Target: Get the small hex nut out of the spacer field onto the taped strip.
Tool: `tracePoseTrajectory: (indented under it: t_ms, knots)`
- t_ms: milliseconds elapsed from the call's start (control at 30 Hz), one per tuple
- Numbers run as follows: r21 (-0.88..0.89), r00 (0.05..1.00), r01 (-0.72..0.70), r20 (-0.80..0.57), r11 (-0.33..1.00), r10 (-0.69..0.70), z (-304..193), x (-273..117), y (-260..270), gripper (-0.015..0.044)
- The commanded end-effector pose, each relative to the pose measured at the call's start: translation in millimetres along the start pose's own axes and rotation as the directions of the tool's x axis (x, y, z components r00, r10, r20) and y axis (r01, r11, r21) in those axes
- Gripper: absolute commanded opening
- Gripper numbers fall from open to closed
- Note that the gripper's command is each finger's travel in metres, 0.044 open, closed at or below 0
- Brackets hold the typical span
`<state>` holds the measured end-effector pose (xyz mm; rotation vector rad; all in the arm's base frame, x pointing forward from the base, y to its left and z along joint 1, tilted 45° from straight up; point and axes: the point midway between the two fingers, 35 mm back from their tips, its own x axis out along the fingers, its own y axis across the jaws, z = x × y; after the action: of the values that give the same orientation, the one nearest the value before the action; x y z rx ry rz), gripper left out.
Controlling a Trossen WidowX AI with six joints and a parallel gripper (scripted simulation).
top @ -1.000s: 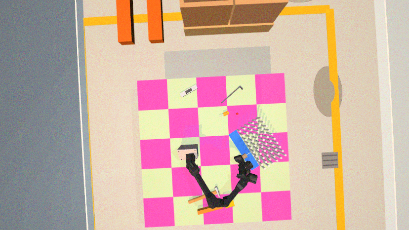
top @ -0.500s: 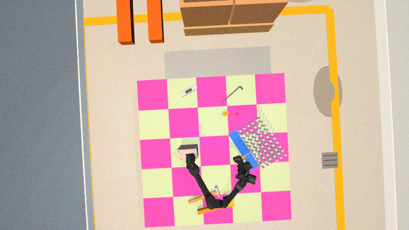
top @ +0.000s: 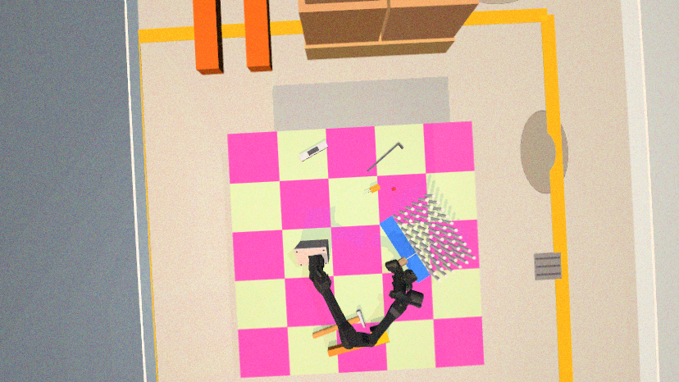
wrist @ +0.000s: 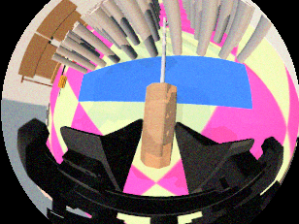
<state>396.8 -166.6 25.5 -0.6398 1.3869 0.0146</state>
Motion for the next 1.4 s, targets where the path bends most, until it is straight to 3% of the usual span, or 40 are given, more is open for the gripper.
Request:
tracePoseTrajectory:
  t_ms: [0,1367]
  knots:
    - [-0.003,1.000,-0.003,0.005,1.000,0.003,-2,-1,1,0.0000]
    - [-0.004,1.000,-0.003,0.004,1.000,0.003,-29,-13,1,0.0000]
